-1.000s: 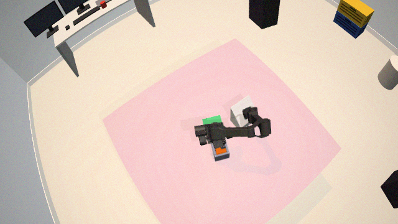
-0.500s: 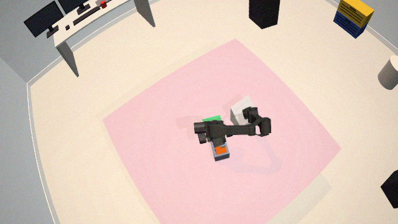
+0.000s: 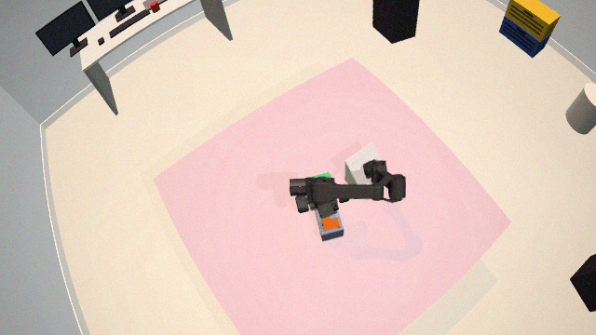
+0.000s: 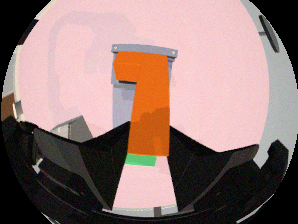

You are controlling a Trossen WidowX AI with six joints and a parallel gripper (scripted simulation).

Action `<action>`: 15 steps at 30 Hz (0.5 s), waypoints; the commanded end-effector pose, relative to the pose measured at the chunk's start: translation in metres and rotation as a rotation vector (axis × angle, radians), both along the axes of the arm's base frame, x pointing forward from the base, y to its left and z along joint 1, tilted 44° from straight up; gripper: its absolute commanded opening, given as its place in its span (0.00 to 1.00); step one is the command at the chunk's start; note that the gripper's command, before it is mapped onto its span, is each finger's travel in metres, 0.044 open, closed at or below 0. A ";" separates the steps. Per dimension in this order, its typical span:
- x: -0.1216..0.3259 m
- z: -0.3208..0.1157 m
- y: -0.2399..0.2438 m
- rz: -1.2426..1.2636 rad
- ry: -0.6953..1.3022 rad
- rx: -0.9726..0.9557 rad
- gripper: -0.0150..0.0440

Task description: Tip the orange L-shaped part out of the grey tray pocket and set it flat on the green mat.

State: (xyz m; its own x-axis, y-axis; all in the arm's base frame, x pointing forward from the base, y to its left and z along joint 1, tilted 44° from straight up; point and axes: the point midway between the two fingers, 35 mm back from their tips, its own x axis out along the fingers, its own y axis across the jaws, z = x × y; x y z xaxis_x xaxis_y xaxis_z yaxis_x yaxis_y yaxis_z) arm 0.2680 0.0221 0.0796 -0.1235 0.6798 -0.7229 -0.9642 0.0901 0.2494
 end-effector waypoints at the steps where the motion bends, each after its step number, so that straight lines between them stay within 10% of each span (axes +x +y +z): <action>1: 0.002 0.004 -0.005 0.003 -0.006 -0.004 0.25; 15: -0.002 -0.002 -0.017 0.003 -0.006 -0.005 0.25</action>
State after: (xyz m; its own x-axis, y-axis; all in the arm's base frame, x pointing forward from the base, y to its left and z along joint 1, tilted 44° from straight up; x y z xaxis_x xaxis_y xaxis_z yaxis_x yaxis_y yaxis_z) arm 0.2685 0.0113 0.0835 -0.1198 0.6780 -0.7252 -0.9664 0.0878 0.2417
